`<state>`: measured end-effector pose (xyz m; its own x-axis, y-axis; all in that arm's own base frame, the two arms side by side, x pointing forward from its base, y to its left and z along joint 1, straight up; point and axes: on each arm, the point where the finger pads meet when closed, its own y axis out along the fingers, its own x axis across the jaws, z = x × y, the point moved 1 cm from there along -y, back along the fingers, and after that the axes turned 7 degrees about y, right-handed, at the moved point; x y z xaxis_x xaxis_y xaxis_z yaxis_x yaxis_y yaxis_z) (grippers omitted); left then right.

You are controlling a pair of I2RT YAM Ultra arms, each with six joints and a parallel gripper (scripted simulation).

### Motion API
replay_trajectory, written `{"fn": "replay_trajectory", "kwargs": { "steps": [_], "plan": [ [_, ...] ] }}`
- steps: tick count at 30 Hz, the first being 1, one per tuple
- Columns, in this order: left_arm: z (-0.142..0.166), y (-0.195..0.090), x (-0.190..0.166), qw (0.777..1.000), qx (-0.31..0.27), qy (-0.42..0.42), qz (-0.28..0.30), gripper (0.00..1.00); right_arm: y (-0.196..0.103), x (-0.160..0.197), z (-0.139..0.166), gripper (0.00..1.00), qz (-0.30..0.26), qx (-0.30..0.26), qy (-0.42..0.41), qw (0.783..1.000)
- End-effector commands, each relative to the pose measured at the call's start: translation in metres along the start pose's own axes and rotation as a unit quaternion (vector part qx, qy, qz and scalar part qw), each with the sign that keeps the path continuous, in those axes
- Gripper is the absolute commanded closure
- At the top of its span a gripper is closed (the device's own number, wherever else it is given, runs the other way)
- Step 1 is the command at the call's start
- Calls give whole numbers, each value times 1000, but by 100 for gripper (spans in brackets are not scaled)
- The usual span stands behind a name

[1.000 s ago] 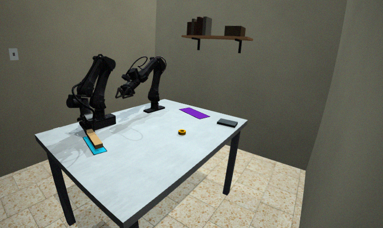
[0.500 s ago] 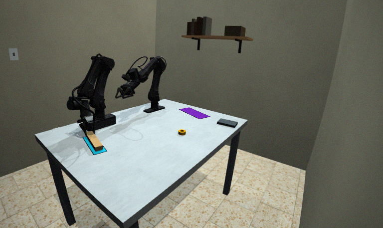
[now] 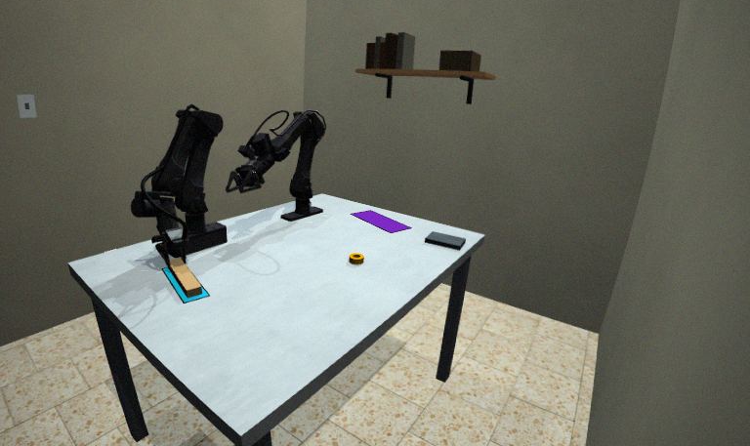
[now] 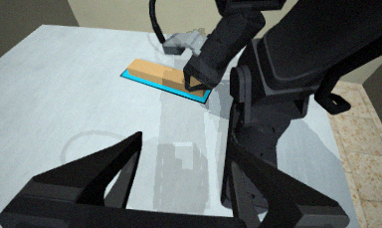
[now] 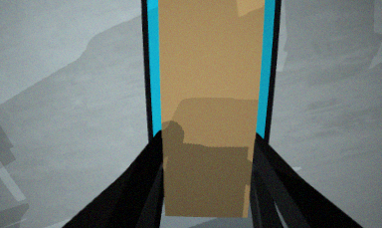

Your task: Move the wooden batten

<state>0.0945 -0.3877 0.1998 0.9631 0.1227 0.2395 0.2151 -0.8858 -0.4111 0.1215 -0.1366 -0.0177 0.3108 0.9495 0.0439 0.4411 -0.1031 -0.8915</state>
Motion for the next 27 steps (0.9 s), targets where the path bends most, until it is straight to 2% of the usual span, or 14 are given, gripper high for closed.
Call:
{"fn": "replay_trajectory", "kwargs": {
  "steps": [1, 22, 25, 27],
  "plan": [
    [-4, -2, 0, 1000, -8, 0, -1, 32, 4, -1, -2, 65, -4, -14, -2, 1000],
    [-4, -2, 0, 1000, -8, 0, -1, 32, 7, -1, -1, 65, -3, -14, -2, 1000],
    [-4, -2, 0, 1000, -8, 0, -1, 32, 6, 2, -1, 37, -5, -14, 0, 1000],
    [-4, -2, 0, 1000, -8, 0, -1, 32, 4, 3, -3, 35, 0, -15, -2, 1000]
  ]
}}
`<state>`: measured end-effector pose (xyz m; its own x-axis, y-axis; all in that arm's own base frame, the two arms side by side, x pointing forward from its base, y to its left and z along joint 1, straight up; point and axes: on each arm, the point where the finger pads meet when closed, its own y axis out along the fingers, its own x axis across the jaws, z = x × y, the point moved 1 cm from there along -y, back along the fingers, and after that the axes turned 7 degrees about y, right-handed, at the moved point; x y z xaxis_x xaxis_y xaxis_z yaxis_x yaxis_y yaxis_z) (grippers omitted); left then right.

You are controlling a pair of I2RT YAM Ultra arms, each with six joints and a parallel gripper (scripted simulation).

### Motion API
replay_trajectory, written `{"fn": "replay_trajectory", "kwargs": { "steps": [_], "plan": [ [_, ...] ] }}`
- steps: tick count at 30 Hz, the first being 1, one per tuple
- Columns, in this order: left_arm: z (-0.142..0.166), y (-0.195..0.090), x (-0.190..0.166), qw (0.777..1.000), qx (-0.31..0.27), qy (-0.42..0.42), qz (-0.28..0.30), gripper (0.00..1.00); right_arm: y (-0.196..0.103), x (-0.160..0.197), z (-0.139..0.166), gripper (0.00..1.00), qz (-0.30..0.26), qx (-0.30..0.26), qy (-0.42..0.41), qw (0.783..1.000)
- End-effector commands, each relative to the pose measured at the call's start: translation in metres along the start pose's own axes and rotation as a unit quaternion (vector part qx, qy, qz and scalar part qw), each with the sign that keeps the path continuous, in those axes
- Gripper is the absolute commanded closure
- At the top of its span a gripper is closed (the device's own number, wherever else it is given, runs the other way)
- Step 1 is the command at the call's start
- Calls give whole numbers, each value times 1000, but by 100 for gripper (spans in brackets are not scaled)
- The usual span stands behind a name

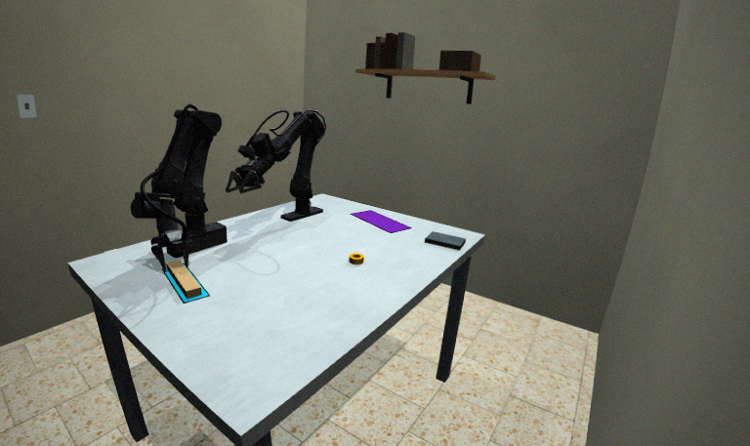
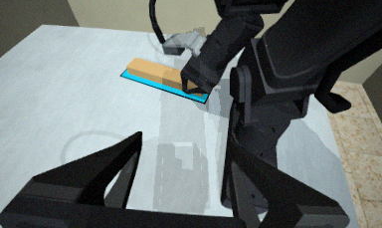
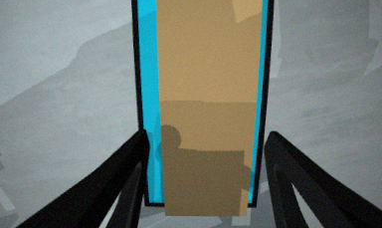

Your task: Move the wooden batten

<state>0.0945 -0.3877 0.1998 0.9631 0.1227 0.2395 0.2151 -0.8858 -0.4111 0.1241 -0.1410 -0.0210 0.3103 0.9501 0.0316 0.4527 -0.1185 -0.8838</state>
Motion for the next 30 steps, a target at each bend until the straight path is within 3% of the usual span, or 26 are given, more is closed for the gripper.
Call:
{"fn": "replay_trajectory", "kwargs": {
  "steps": [1, 14, 17, 23, 30],
  "plan": [
    [-4, -2, 0, 1000, -8, 0, -1, 32, -2, 7, -3, 35, -4, -8, 1, 1000],
    [-4, -2, 0, 1000, -8, 0, -1, 32, -27, 0, -15, 35, 12, -27, -9, 1000],
    [-4, -2, 0, 1000, -8, 0, -1, 32, -34, 0, -15, 1, 12, -27, -9, 1000],
    [-4, -2, 0, 1000, -8, 0, -1, 32, -68, 0, -13, 0, 14, -25, -10, 1000],
    [-4, -2, 0, 1000, -8, 0, -1, 32, -64, -1, -2, 0, 1, -7, -3, 1000]
  ]
}}
